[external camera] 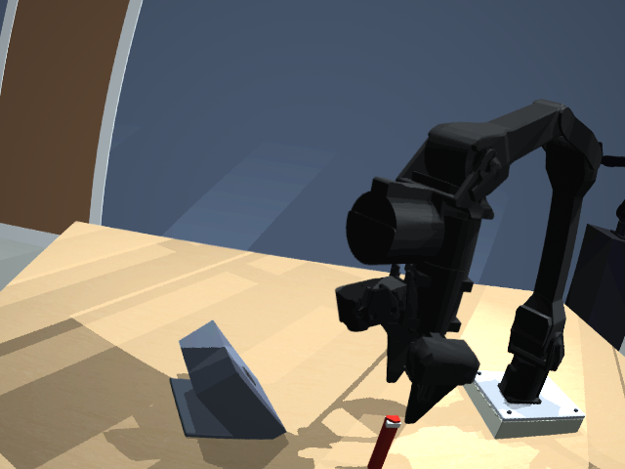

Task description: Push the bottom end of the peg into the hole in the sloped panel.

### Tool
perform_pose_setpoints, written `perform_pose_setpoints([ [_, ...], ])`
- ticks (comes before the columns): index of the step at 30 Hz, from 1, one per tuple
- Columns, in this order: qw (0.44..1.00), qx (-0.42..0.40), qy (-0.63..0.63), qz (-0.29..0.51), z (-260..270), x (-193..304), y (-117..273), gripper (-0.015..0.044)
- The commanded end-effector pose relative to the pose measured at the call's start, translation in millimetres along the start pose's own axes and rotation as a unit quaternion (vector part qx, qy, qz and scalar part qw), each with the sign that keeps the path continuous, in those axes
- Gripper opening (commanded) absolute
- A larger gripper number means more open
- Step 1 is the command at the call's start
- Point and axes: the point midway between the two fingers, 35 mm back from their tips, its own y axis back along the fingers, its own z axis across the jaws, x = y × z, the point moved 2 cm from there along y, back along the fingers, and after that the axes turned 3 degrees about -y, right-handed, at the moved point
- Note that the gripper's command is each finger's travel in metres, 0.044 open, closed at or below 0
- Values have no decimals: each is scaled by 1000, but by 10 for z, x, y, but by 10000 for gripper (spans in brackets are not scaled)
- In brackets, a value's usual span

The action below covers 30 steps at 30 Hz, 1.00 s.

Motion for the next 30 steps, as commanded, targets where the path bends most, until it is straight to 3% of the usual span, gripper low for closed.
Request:
perform_pose_setpoints([
  [1, 1000, 8, 6, 3, 5, 2, -22, 440],
  [30, 1000, 8, 6, 3, 13, -9, -467, 440],
])
